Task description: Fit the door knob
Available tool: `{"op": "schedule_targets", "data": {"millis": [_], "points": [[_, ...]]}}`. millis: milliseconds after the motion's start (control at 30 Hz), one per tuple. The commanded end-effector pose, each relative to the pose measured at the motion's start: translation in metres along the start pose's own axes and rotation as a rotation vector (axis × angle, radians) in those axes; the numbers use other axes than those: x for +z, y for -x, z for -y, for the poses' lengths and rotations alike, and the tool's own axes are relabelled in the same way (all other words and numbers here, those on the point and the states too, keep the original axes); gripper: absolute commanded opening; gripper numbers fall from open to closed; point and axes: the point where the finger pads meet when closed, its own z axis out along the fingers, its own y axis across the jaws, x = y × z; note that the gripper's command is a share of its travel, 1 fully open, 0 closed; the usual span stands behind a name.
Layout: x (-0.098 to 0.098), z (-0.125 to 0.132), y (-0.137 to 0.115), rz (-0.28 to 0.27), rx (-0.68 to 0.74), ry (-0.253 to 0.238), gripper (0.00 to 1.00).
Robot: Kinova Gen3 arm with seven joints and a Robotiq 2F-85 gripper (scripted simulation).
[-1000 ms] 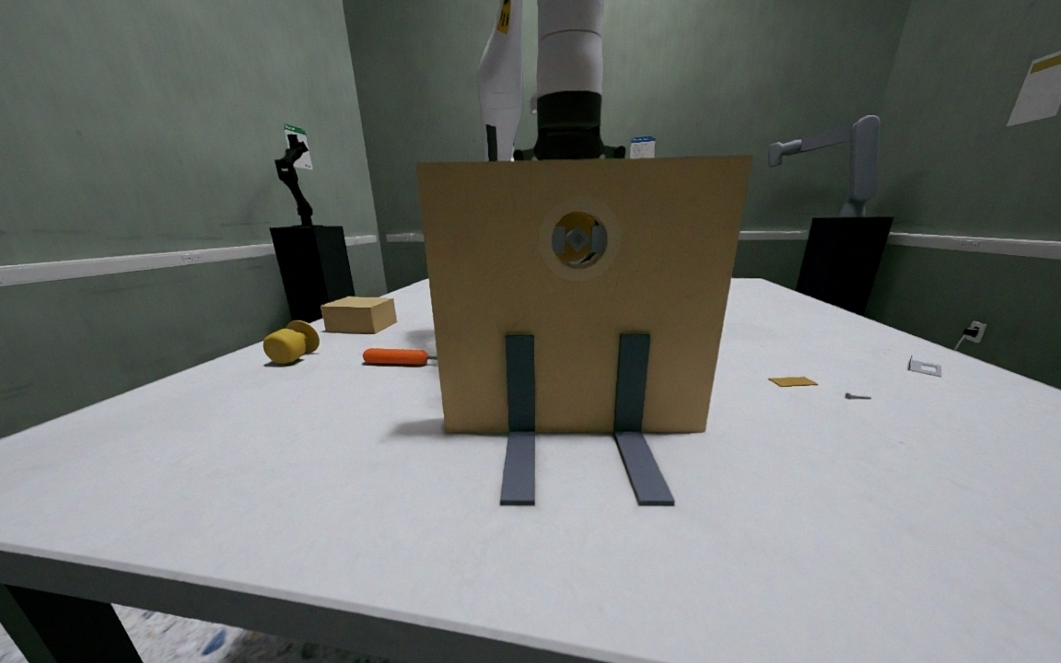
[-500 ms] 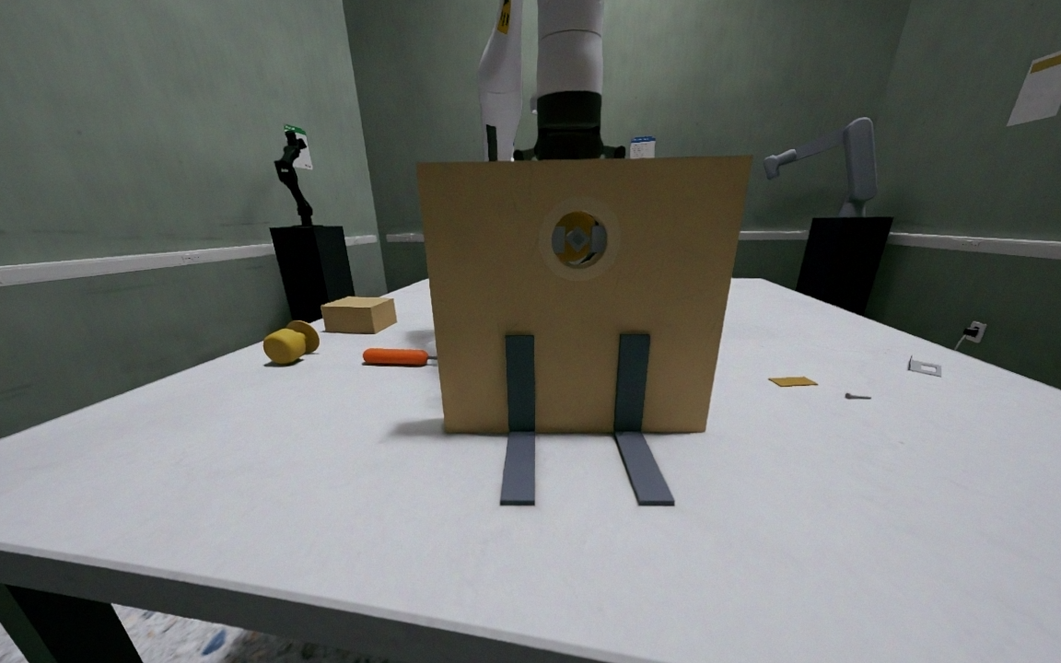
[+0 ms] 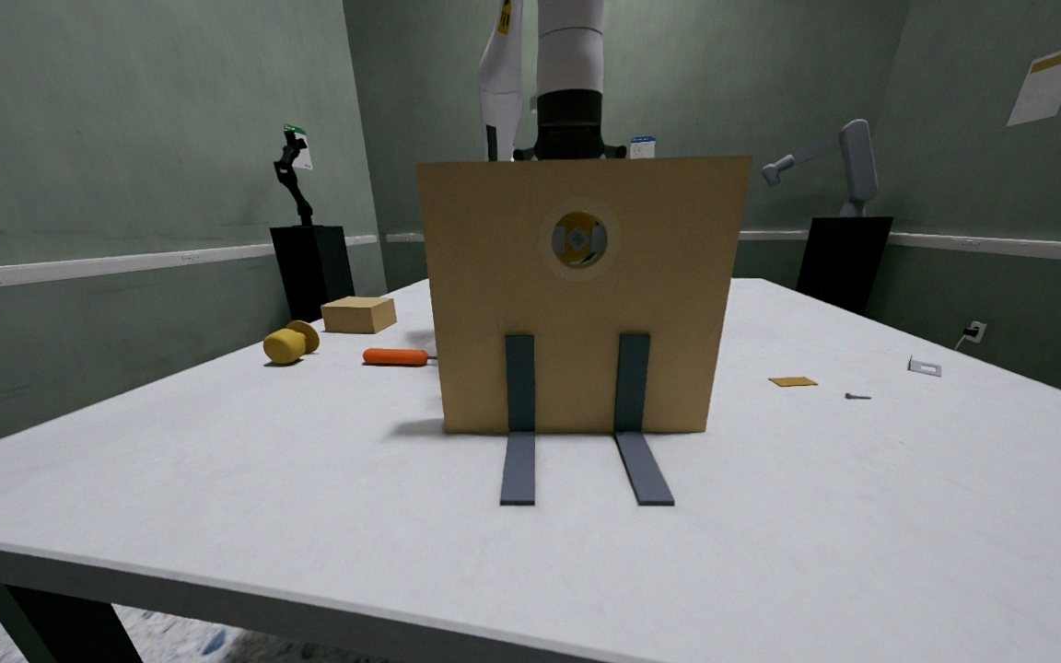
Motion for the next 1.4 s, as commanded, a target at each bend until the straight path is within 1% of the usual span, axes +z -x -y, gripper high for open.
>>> {"op": "schedule_targets", "data": {"millis": [0, 1367], "points": [[-0.0009, -0.0003, 0.0003, 0.002, 0.0, 0.001, 0.63], [-0.0016, -0.0002, 0.0093, 0.002, 0.0, 0.001, 0.63]]}}
